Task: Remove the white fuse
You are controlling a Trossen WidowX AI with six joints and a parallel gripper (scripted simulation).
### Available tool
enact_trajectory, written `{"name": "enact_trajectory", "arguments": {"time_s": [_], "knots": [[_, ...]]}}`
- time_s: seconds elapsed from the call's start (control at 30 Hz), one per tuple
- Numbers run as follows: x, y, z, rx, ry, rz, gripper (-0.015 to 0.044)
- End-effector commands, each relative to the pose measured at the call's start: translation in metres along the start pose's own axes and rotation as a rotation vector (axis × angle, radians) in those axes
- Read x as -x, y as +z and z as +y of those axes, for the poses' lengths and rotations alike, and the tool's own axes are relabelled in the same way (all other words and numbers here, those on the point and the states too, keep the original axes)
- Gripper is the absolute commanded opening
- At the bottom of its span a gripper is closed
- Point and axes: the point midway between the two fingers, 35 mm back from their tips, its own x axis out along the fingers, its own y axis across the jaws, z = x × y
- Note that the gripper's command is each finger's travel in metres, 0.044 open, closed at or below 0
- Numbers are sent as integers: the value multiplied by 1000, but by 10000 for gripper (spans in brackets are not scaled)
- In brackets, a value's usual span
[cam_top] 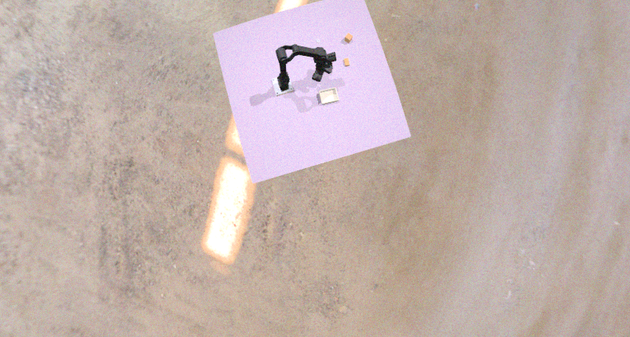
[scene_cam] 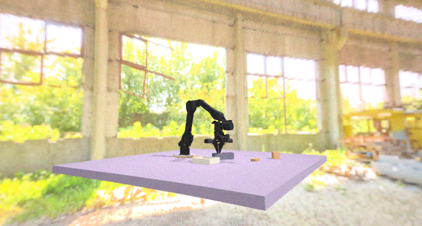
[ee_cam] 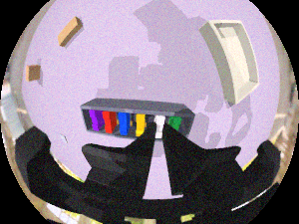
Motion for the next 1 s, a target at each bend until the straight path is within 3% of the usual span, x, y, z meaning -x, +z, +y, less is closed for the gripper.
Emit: {"name": "enact_trajectory", "arguments": {"time_s": [0.0, 0.97], "knots": [[3, 0, 0, 0, 1, 0, 0], [17, 1, 1, 1, 2, 1, 0]]}}
